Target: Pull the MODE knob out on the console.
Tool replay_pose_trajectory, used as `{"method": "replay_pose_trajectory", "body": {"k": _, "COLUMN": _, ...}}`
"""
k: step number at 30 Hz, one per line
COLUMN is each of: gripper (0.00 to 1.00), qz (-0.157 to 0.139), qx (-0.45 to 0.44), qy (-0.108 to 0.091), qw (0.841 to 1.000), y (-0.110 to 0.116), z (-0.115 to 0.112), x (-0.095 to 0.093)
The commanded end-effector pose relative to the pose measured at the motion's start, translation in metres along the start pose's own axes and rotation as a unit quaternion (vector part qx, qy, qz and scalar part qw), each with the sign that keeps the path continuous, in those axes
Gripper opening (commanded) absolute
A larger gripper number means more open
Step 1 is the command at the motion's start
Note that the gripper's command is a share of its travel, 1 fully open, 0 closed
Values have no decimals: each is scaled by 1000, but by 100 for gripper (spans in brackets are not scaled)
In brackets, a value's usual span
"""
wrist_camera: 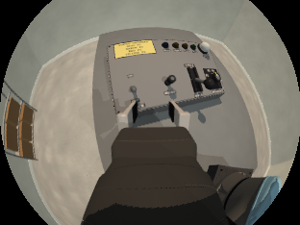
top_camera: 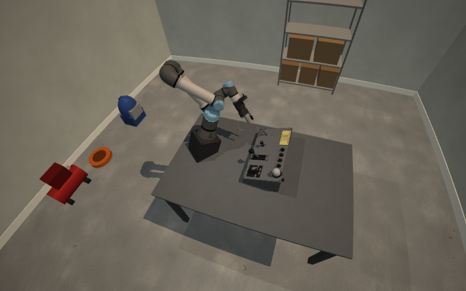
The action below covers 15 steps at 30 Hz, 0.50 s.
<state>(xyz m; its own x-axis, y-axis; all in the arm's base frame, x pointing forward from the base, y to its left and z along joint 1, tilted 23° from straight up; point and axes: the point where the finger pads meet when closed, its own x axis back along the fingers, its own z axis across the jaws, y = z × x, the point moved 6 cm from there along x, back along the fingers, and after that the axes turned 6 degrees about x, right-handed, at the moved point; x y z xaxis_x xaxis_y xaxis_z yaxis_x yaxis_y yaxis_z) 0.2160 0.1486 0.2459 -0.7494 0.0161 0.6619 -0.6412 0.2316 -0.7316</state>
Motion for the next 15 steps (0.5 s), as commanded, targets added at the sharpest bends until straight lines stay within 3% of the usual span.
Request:
{"method": "replay_pose_trajectory", "body": {"k": 1, "gripper": 100, "qz": 0, "qx": 0, "qy": 0, "qw": 1000, "y": 0, "z": 0, "x": 0}}
{"method": "replay_pose_trajectory", "body": {"k": 15, "gripper": 100, "qz": -11, "qx": 6, "qy": 12, "qw": 1000, "y": -5, "z": 3, "x": -6}}
